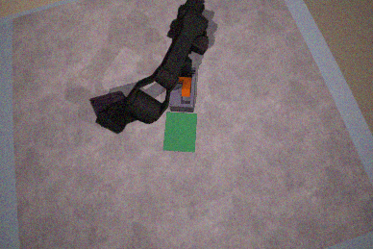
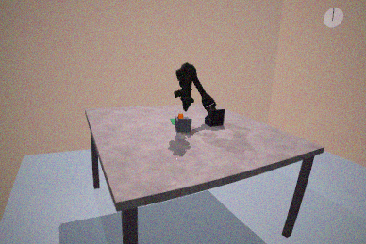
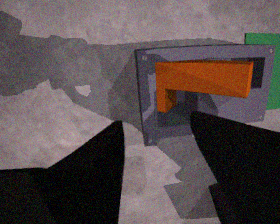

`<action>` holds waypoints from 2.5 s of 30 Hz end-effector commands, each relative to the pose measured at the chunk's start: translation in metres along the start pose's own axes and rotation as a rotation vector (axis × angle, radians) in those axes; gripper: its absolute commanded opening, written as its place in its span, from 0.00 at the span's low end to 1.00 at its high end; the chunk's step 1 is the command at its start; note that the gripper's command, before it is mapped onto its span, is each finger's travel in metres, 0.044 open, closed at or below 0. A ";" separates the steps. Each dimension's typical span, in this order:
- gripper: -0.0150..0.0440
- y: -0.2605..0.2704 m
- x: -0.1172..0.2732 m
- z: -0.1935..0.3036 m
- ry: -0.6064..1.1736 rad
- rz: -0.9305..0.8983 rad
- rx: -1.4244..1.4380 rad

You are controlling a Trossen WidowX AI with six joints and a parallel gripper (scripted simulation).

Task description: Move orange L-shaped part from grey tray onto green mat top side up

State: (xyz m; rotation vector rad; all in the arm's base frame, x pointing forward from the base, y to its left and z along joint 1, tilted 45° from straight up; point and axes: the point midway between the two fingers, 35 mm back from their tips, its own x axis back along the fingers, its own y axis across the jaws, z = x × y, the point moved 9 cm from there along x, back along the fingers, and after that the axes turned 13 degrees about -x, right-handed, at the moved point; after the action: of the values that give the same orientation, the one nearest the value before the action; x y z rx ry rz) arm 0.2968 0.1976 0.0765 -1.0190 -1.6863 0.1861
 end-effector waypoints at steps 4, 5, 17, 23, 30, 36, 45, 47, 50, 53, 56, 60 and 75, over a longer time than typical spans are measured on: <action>0.73 -0.014 0.001 -0.007 0.002 0.001 0.292; 0.73 -0.018 0.002 -0.009 0.003 0.002 0.385; 0.73 -0.070 0.003 -0.027 0.021 0.004 1.492; 0.73 -0.073 0.003 -0.027 0.022 0.003 1.554; 0.73 -0.073 -0.003 -0.028 0.022 0.003 1.554; 0.73 -0.073 -0.027 -0.027 0.022 0.004 1.553; 0.73 -0.073 -0.038 -0.028 0.022 0.004 1.553; 0.73 -0.073 -0.041 -0.028 0.022 0.004 1.553; 0.73 -0.073 -0.046 -0.028 0.021 0.004 1.553; 0.73 -0.073 -0.051 -0.028 0.021 0.004 1.553; 0.73 -0.073 -0.056 -0.028 0.021 0.004 1.553; 0.73 -0.073 -0.062 -0.027 0.021 0.005 1.553; 0.50 -0.074 -0.072 -0.028 0.023 -0.001 1.546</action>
State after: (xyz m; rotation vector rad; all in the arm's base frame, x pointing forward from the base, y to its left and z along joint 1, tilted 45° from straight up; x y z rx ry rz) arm 0.2830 0.0910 0.0785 0.1679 -0.9985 1.2240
